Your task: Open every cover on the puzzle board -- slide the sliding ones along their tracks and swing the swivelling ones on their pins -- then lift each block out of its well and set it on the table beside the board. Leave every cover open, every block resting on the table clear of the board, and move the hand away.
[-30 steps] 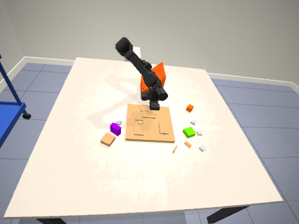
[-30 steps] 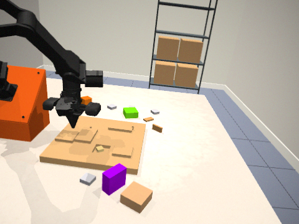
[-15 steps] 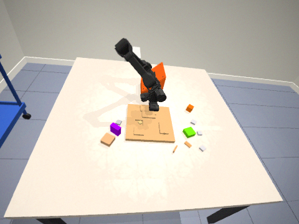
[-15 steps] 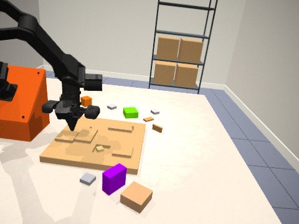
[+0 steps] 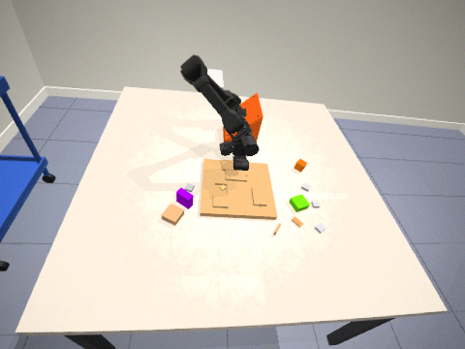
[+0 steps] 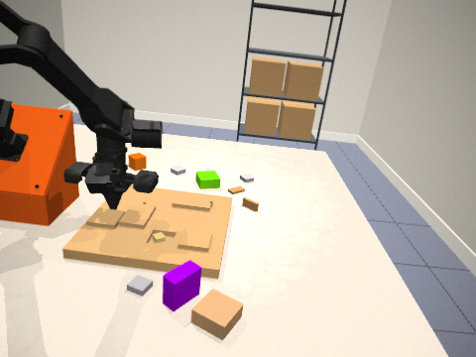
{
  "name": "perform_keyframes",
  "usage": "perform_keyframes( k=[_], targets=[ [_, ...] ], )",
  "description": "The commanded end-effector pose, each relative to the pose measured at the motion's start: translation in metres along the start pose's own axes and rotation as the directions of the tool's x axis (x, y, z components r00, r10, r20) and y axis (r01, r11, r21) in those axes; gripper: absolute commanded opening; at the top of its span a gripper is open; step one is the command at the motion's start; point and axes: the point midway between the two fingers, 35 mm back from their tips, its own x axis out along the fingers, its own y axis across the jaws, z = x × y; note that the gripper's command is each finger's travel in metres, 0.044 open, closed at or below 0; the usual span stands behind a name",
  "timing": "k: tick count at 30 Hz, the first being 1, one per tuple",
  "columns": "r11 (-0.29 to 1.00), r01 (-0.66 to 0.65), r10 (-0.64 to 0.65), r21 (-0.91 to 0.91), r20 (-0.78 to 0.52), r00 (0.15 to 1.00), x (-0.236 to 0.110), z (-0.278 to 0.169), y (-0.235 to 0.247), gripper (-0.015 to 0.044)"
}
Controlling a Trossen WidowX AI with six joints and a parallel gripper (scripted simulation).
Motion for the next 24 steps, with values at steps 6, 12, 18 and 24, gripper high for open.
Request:
perform_keyframes(
  k=[6, 12, 18, 24],
  targets=[
    [1.000, -0.007, 0.007, 0.001, 0.001, 1.000, -0.001, 0.009, 0.002, 0.0000],
    [1.000, -0.007, 0.007, 0.001, 0.001, 1.000, -0.001, 0.015, 0.003, 0.0000],
    [1.000, -0.007, 0.007, 0.001, 0.000, 1.000, -0.001, 0.021, 0.003, 0.0000],
    [1.000, -0.007, 0.007, 0.001, 0.000, 1.000, -0.001, 0.026, 0.003, 0.0000]
  ],
)
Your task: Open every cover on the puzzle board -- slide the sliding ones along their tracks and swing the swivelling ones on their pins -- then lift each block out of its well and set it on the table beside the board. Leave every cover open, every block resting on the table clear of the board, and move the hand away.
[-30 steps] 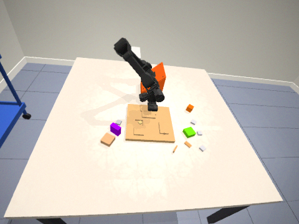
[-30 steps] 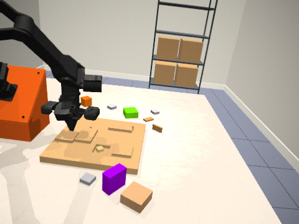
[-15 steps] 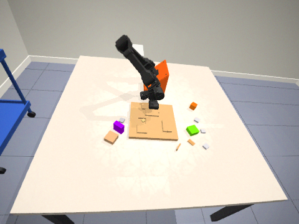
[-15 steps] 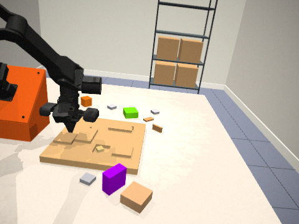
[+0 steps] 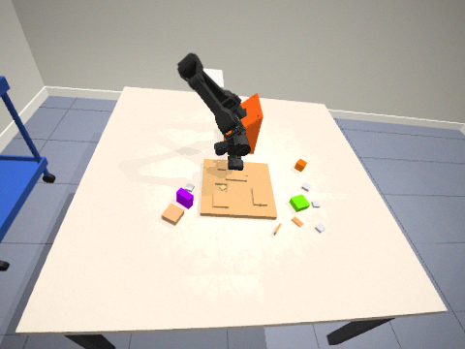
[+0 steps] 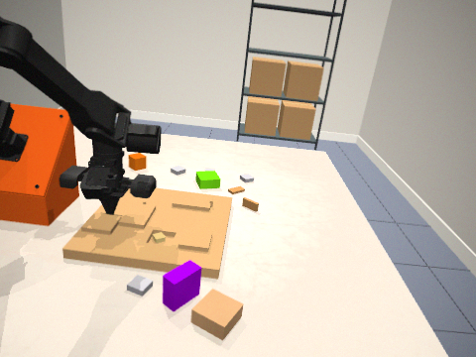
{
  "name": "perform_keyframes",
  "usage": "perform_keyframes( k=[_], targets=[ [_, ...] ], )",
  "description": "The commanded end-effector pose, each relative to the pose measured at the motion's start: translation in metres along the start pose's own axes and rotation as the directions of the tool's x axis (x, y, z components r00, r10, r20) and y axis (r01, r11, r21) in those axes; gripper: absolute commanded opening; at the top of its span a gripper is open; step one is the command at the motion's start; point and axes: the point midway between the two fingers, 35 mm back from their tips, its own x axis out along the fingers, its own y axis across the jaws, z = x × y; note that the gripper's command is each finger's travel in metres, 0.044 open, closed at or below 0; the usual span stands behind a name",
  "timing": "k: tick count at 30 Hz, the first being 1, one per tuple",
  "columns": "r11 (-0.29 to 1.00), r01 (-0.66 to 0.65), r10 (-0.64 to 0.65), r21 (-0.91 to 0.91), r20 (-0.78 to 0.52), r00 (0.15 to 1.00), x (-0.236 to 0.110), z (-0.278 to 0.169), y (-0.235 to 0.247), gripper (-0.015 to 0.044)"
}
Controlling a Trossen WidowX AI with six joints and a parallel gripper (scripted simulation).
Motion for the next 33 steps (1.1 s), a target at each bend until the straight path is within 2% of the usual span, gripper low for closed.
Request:
perform_keyframes(
  k=[1, 33],
  targets=[
    [1.000, -0.006, 0.006, 0.001, 0.004, 1.000, -0.001, 0.005, 0.001, 0.0000],
    [1.000, -0.006, 0.006, 0.001, 0.009, 1.000, 0.000, 0.036, -0.001, 0.0000]
  ],
)
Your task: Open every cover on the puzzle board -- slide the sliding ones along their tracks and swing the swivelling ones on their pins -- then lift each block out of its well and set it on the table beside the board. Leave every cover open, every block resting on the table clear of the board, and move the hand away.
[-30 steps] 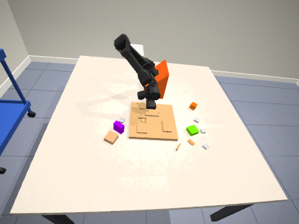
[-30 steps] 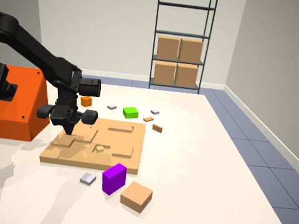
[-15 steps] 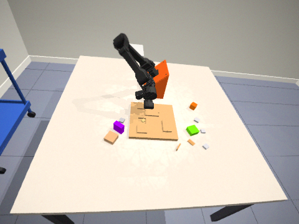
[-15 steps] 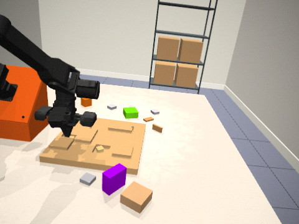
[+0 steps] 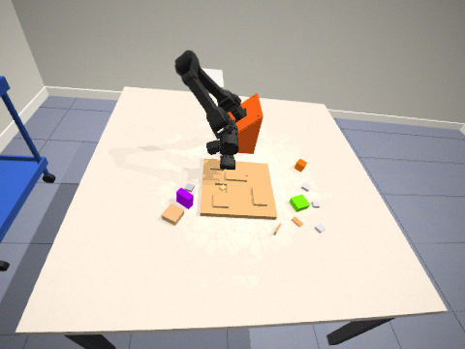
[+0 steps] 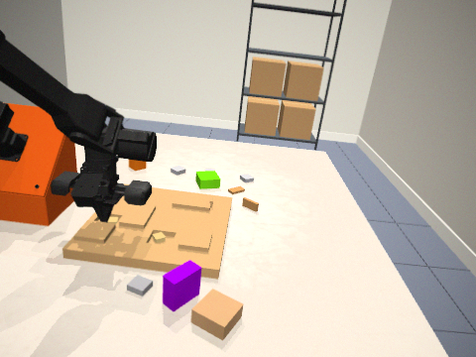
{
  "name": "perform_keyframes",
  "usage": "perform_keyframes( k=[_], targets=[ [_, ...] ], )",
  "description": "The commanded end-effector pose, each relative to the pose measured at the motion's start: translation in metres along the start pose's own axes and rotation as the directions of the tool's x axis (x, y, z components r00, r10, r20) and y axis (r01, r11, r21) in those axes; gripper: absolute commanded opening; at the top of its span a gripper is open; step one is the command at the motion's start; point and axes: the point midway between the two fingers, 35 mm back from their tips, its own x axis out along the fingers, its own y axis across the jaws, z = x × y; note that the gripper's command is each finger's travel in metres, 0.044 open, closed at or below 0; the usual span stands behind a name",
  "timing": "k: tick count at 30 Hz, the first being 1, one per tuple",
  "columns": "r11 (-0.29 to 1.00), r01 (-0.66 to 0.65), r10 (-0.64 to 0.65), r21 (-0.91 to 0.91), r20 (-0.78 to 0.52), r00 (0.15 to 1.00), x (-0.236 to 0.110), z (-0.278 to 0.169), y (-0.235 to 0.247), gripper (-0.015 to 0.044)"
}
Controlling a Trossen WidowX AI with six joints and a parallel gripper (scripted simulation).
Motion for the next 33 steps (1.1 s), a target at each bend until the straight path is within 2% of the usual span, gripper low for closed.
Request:
perform_keyframes(
  k=[1, 13, 33],
  targets=[
    [1.000, -0.002, 0.002, -0.001, 0.006, 1.000, 0.000, 0.005, 0.000, 0.0000],
    [1.000, -0.002, 0.002, -0.001, 0.009, 1.000, -0.001, 0.014, -0.002, 0.0000],
    [1.000, -0.002, 0.002, 0.000, 0.007, 1.000, -0.025, 0.016, 0.000, 0.0000]
  ],
)
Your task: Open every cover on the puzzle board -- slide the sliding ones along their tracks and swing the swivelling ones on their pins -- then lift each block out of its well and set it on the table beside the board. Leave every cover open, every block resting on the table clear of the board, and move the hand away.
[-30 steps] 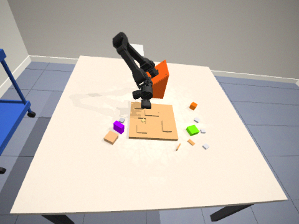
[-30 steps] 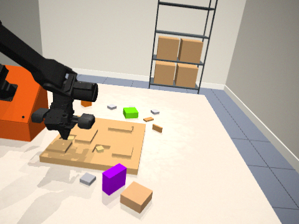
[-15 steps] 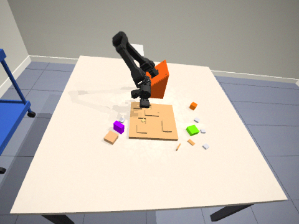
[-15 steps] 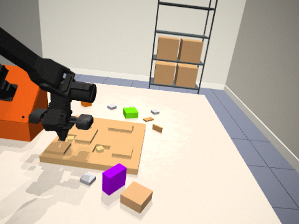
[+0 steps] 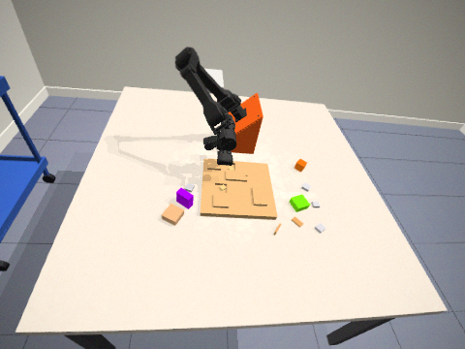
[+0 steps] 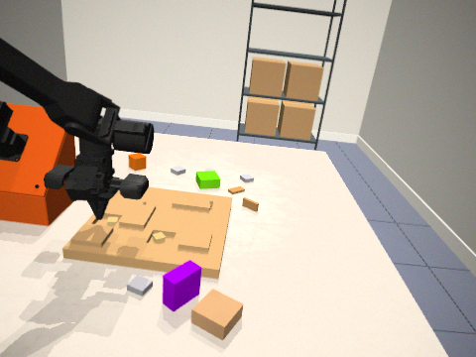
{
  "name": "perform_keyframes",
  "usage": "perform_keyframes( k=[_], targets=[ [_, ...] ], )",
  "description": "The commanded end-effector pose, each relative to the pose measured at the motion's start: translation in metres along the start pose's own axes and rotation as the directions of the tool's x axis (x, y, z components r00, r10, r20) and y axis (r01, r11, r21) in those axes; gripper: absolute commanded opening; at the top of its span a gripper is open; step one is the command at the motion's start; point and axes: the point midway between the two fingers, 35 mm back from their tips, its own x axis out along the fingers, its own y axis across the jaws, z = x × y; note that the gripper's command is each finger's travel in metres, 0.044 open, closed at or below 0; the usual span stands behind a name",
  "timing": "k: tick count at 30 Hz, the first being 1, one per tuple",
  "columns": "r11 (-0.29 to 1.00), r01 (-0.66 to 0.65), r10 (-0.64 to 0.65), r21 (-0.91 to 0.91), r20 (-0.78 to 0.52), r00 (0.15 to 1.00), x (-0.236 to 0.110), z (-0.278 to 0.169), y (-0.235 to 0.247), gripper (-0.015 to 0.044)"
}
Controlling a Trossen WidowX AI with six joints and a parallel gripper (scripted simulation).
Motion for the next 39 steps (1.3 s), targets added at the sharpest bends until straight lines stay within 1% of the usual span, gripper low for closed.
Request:
perform_keyframes(
  k=[1, 20, 22, 25, 28, 30, 32, 34, 36, 39],
  targets=[
    [1.000, -0.008, 0.008, 0.009, 0.003, 1.000, -0.006, 0.002, 0.003, 0.0000],
    [1.000, -0.008, 0.008, 0.009, 0.005, 1.000, -0.031, 0.006, 0.001, 0.0000],
    [0.998, 0.000, 0.000, -0.066, 0.002, 1.000, -0.026, 0.003, 0.001, 0.0000],
    [0.939, 0.000, 0.001, -0.343, 0.002, 1.000, -0.028, 0.001, 0.010, 0.0000],
    [0.794, 0.000, 0.002, -0.608, 0.002, 1.000, -0.030, -0.001, 0.020, 0.0000],
    [0.655, 0.000, 0.003, -0.755, 0.003, 1.000, -0.031, -0.002, 0.026, 0.0000],
    [0.490, 0.001, 0.003, -0.872, 0.003, 1.000, -0.032, -0.004, 0.033, 0.0000],
    [0.305, 0.001, 0.004, -0.952, 0.003, 1.000, -0.033, -0.006, 0.039, 0.0000],
    [0.107, 0.002, 0.005, -0.994, 0.003, 1.000, -0.034, -0.008, 0.045, 0.0000],
    [-0.195, 0.005, 0.006, -0.981, 0.003, 1.000, -0.035, -0.011, 0.054, 0.0000]
  ],
)
